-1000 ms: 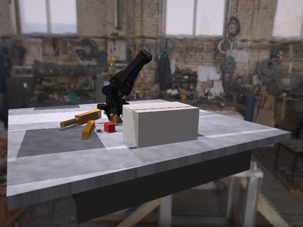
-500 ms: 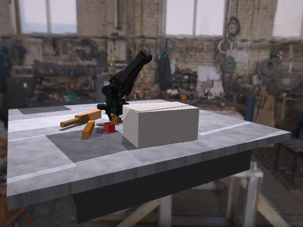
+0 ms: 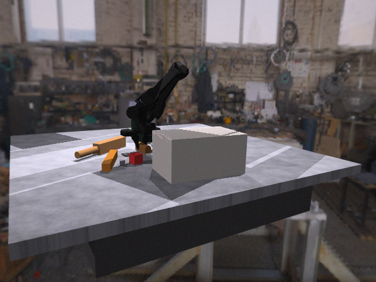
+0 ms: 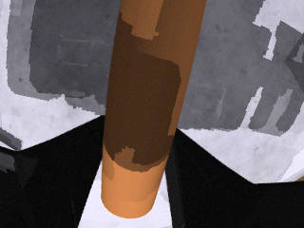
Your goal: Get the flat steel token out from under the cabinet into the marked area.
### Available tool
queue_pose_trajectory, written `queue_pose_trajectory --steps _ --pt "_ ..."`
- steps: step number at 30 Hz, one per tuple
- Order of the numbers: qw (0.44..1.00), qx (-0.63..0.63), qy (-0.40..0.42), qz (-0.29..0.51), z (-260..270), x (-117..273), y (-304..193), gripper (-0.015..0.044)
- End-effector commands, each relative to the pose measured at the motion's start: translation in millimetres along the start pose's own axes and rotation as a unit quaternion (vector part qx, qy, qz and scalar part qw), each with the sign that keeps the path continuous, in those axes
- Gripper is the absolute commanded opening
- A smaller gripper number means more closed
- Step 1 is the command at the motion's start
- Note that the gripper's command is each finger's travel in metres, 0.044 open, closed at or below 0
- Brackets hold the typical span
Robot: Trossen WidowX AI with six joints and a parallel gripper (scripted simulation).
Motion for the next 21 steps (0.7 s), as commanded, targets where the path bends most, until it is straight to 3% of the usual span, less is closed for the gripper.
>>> queue_pose_trajectory --steps 1,21 --pt "1.000 0.000 -0.001 0.000 0 0 1 0.0000" --pt "1.000 0.000 0.000 0.000 5 0 28 0.0000"
Point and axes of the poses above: the point midway between the two fingers, 35 mm back from their tips, its own x axis back along the fingers, its own z axis across the jaws, y = z × x, the point moved 8 cm from there along x, back along the fingers, and after that the axes turned 11 degrees about -x, right-handed, at the moved point
